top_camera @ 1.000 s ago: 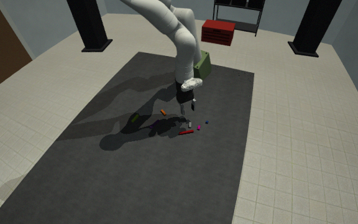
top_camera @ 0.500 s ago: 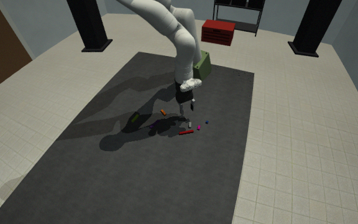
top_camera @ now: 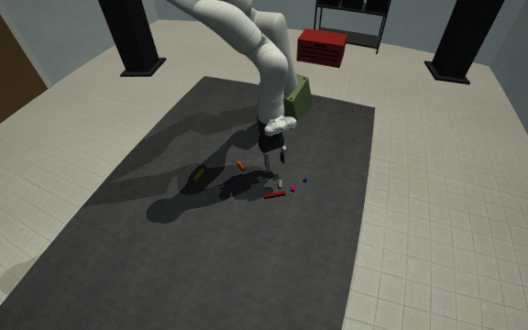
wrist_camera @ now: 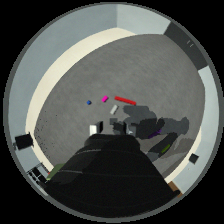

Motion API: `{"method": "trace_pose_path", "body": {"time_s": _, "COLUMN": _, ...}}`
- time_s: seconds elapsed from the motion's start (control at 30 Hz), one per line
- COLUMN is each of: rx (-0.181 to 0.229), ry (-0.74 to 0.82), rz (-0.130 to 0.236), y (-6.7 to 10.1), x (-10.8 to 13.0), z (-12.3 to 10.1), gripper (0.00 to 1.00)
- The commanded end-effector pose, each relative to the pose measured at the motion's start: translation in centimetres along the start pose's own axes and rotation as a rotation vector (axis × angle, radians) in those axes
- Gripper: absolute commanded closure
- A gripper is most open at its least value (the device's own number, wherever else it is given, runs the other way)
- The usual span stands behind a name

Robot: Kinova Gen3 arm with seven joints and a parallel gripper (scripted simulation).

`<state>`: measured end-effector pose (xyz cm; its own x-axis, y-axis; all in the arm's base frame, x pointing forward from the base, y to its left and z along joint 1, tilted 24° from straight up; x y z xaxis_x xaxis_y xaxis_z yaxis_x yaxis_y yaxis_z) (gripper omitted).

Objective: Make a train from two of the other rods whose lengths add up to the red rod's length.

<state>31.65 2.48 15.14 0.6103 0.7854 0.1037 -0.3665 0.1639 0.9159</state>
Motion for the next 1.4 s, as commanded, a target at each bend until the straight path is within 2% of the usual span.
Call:
{"method": "trace_pose_path", "body": {"time_s": 0.0, "rx": 0.001, "ry": 0.000, "rz": -0.001, "y": -0.03, "x": -0.04, "z": -0.04, "gripper": 0.00}}
{"method": "trace_pose_path", "body": {"time_s": 1.37, "rx": 0.001, "ry": -0.011, "rz": -0.006, "y": -0.23, "x": -0.28, "z": -0.03, "gripper": 0.00}}
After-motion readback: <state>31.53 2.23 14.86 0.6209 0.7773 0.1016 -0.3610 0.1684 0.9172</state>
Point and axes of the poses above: the point where the finger pads meet when closed, its own y axis back along the fingers, its own z axis across the jaws, x = y × z, the point moved 10 cm from there along y, back along the fingers, and after that the axes turned 15 degrees about y, right-handed, at the moved point
